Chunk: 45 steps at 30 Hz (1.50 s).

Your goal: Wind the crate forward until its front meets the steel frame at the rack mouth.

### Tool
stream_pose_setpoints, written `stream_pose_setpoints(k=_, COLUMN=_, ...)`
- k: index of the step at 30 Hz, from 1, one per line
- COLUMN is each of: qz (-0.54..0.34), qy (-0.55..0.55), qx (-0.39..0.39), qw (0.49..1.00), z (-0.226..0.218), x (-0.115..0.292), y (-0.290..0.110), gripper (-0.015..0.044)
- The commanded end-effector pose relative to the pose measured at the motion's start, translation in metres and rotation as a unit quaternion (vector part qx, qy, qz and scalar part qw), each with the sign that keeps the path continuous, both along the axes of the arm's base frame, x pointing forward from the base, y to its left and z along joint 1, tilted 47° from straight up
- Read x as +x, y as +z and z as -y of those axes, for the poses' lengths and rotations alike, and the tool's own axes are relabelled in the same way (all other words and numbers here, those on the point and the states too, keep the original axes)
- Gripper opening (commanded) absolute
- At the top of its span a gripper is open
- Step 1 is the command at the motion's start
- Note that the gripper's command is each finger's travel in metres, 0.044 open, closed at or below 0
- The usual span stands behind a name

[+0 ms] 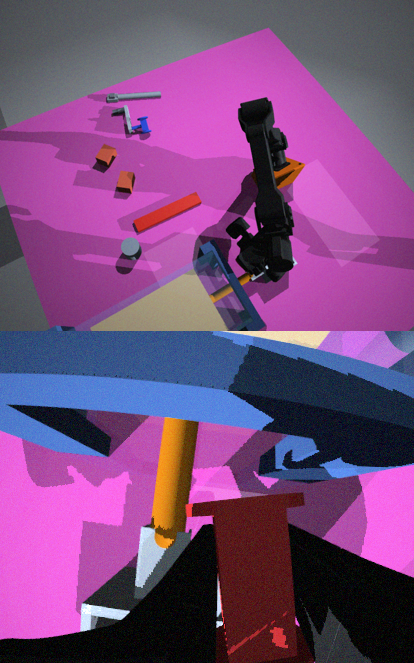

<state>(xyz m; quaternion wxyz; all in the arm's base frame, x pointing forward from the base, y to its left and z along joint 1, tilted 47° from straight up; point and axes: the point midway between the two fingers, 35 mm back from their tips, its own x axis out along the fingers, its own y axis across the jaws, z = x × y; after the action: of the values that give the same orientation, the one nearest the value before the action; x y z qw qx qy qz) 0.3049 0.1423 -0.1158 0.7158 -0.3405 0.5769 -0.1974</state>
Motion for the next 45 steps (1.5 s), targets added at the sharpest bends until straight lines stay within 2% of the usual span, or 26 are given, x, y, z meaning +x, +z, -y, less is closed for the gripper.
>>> stream_pose_setpoints(k=1, qz=0.007, qy=-0.005, qx=0.015, qw=1.000, z=-0.008, x=0.006, y=-0.011, gripper=0.0000)
stream_pose_setpoints(k=45, qz=0.007, qy=-0.005, qx=0.017, qw=1.000, z=-0.046, x=0.011, y=-0.049, gripper=0.0000)
